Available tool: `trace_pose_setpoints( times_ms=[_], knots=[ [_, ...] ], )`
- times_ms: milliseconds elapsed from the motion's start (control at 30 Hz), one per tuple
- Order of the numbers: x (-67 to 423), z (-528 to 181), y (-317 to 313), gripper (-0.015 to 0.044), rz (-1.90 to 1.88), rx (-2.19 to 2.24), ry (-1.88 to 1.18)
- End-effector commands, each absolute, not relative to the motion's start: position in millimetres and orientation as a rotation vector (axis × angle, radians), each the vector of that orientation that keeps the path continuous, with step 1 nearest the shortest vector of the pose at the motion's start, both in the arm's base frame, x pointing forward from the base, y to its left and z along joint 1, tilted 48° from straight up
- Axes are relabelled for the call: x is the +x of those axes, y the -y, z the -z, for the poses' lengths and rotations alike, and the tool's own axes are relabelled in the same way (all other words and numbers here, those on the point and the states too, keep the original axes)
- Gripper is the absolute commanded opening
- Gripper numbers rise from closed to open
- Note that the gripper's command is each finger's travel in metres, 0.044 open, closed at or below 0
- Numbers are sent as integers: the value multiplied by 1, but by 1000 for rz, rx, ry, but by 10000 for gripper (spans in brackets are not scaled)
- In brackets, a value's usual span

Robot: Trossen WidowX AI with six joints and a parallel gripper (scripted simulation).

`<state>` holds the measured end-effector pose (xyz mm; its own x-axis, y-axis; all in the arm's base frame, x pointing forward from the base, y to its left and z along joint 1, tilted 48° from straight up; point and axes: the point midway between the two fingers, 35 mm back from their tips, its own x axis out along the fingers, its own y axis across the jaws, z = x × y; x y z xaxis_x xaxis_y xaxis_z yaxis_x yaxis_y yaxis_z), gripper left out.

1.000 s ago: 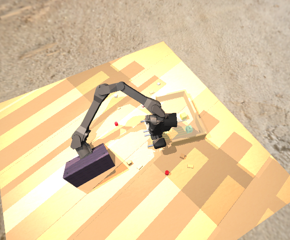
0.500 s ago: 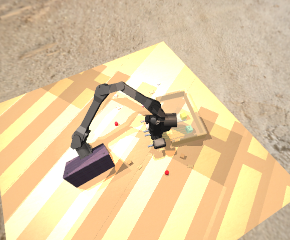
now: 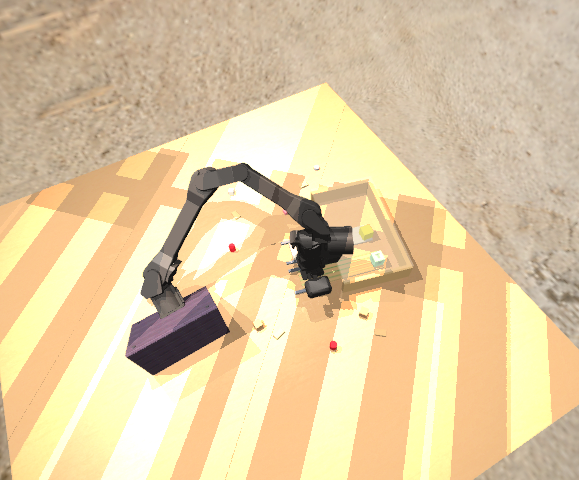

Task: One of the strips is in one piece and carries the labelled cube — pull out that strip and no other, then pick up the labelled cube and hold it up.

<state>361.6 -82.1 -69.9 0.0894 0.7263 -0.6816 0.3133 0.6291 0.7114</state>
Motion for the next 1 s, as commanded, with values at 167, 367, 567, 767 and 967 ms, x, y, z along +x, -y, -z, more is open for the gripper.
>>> trace_pose_setpoints(
  times_ms=[167, 367, 567, 767, 967],
  knots=[
    [356, 72, 77, 0, -384, 916, -1507],
    [347, 70, 74, 0, -384, 916, -1507],
    [339, 69, 72, 0, -384, 917, -1508],
    [330, 67, 69, 0, -384, 917, -1508],
    [322, 66, 66, 0, -384, 917, -1509]
  ],
)
